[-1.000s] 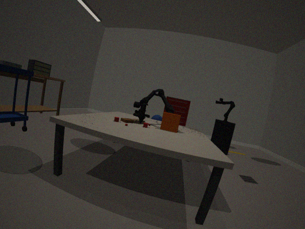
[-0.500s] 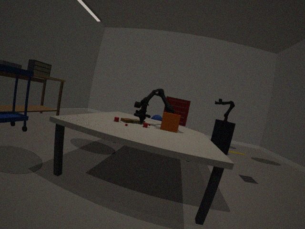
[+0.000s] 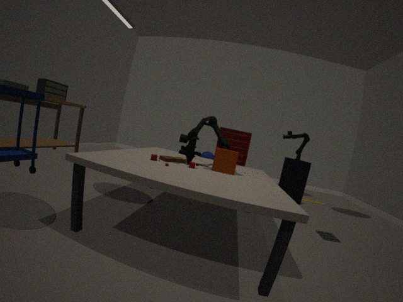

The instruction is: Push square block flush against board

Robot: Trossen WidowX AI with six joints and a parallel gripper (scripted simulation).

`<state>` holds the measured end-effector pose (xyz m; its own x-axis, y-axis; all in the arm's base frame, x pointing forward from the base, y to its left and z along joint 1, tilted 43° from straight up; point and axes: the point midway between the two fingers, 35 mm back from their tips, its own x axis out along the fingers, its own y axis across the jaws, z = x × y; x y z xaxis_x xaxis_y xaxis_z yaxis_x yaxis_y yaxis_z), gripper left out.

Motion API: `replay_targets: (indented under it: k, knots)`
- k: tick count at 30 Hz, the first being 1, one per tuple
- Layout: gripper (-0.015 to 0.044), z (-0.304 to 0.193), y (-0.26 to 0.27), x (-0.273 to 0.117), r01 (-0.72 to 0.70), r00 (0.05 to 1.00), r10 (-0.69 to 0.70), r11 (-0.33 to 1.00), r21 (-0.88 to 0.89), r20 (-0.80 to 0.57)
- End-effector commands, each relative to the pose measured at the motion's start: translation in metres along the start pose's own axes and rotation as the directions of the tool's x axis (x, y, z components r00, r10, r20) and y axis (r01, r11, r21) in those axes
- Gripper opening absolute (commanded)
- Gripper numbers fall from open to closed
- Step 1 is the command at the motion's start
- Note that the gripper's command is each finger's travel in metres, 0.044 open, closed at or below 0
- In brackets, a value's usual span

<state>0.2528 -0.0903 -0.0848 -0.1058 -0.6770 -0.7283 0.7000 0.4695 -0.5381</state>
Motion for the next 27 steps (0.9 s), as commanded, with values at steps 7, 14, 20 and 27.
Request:
replay_targets:
  k: [7, 14, 20, 27]
  knots:
    - [0.0000, -0.003, 0.000, -0.046, -0.004, 1.000, 0.004, 1.000, -0.002, -0.004]
    - [0.0000, -0.003, -0.001, -0.055, -0.002, 1.000, 0.002, 1.000, 0.001, -0.003]
    - [0.0000, 0.008, -0.007, -0.051, -0.007, 1.000, 0.007, 0.988, -0.157, -0.001]
    - [0.0000, 0.025, -0.019, -0.052, -0.012, 1.000, 0.011, 0.922, -0.387, -0.005]
